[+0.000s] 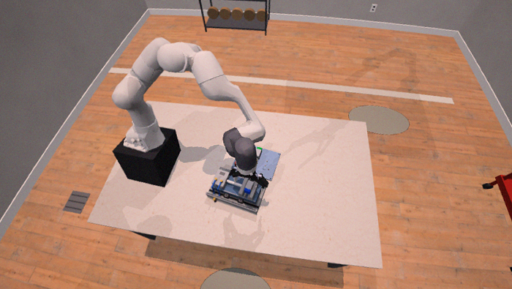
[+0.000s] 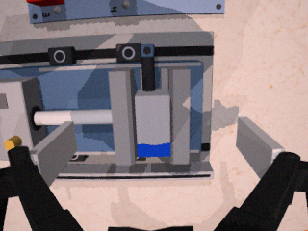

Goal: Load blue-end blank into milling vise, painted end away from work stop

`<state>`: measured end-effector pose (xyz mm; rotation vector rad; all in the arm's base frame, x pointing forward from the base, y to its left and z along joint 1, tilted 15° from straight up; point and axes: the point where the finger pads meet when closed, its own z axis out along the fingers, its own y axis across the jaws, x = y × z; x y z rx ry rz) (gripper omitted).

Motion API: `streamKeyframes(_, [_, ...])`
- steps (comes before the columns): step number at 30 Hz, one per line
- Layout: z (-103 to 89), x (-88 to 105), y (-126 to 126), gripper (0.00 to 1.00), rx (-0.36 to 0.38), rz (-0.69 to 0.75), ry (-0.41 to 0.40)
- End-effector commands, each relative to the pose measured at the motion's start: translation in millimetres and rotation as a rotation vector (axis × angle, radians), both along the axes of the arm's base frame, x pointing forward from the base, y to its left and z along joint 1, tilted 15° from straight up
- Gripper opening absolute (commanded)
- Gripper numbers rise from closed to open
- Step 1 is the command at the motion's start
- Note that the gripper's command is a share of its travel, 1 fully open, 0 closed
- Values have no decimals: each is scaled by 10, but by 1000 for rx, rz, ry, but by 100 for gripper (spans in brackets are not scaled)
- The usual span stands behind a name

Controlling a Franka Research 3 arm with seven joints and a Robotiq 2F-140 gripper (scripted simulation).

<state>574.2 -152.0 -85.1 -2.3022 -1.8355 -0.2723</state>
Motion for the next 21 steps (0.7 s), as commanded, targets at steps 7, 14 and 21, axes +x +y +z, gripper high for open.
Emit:
streamKeyframes(7, [29,-6,-6,100,0,-1,3])
streamKeyframes(14, [29,-6,-6,100,0,-1,3])
streamKeyframes(21, [54,-5,-14,100,0,-1,3])
